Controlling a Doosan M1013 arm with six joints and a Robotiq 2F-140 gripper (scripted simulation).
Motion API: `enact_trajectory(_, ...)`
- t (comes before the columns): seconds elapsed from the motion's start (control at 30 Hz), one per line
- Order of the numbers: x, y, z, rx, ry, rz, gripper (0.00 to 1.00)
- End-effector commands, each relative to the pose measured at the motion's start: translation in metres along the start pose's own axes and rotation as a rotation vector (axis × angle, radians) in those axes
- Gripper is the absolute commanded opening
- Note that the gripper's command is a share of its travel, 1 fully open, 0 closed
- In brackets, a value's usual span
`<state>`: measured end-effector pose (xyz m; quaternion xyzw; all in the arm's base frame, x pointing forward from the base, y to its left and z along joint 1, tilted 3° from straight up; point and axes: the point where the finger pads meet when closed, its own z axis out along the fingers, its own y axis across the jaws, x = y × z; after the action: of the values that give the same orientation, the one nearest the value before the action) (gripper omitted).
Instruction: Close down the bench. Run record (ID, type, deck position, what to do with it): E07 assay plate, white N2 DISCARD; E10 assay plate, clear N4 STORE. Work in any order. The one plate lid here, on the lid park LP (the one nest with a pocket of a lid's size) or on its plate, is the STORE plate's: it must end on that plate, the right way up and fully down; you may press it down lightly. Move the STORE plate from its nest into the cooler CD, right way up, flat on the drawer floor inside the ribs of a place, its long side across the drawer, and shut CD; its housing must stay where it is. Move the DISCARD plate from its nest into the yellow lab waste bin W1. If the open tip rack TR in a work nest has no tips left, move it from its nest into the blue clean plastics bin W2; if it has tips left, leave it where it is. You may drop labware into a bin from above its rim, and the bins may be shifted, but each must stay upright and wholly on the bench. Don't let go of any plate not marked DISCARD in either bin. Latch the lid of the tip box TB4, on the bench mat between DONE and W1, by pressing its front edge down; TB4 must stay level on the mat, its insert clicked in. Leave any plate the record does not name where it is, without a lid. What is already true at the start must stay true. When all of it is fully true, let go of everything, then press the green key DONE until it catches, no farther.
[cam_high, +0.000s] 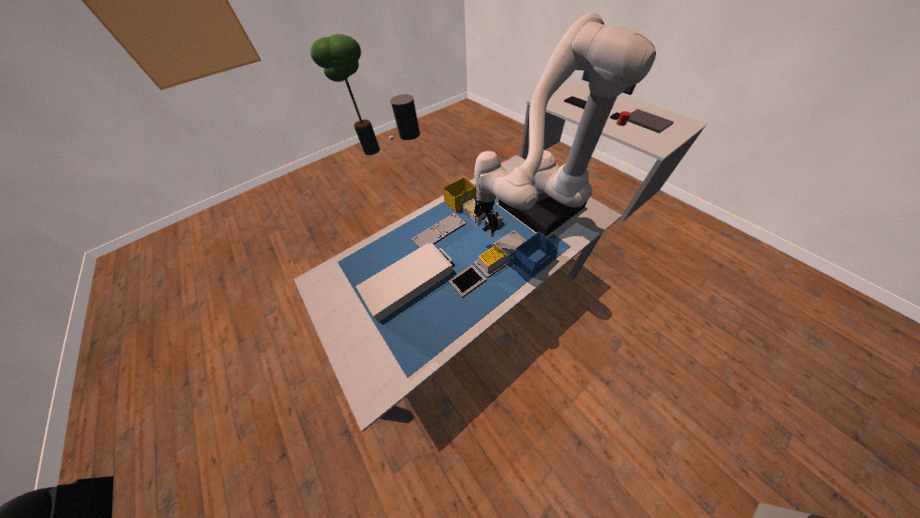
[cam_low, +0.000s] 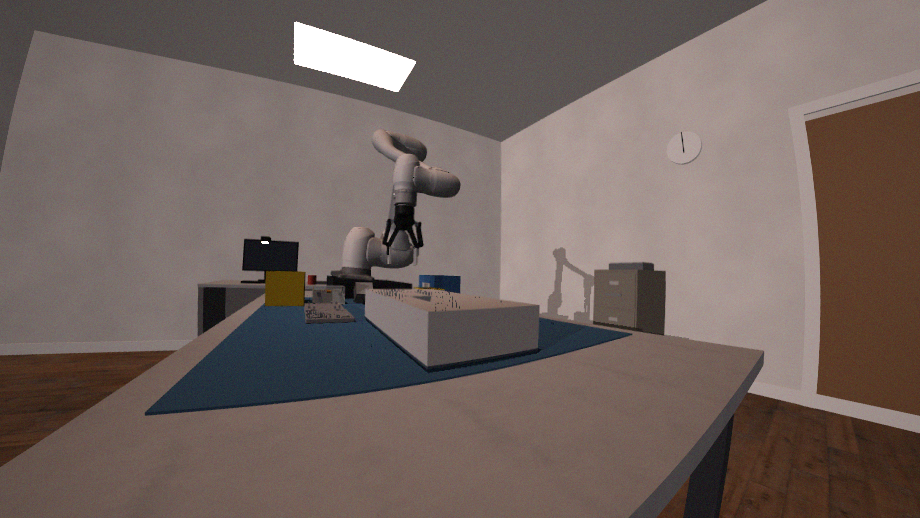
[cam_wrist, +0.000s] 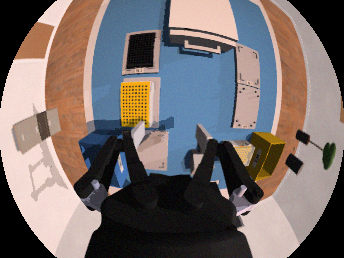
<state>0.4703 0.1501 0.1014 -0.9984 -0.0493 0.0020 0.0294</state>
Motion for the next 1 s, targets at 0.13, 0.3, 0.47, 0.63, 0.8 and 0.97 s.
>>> enact_trajectory(0.13, 0.009, -0.029, -0.001, 0.0, 0.0, 0.0, 0.66)
enact_trajectory(0.3, 0.016, -0.048, -0.002, 0.0, 0.0, 0.0, 0.66)
enact_trajectory(0.47, 0.019, -0.059, -0.003, 0.0, 0.0, 0.0, 0.66)
enact_trajectory(0.63, 0.026, -0.078, -0.003, 0.0, 0.0, 0.0, 0.66)
enact_trajectory(0.8, 0.032, -0.097, -0.004, 0.0, 0.0, 0.0, 0.66)
enact_trajectory(0.97, 0.032, -0.098, -0.004, 0.0, 0.0, 0.0, 0.66)
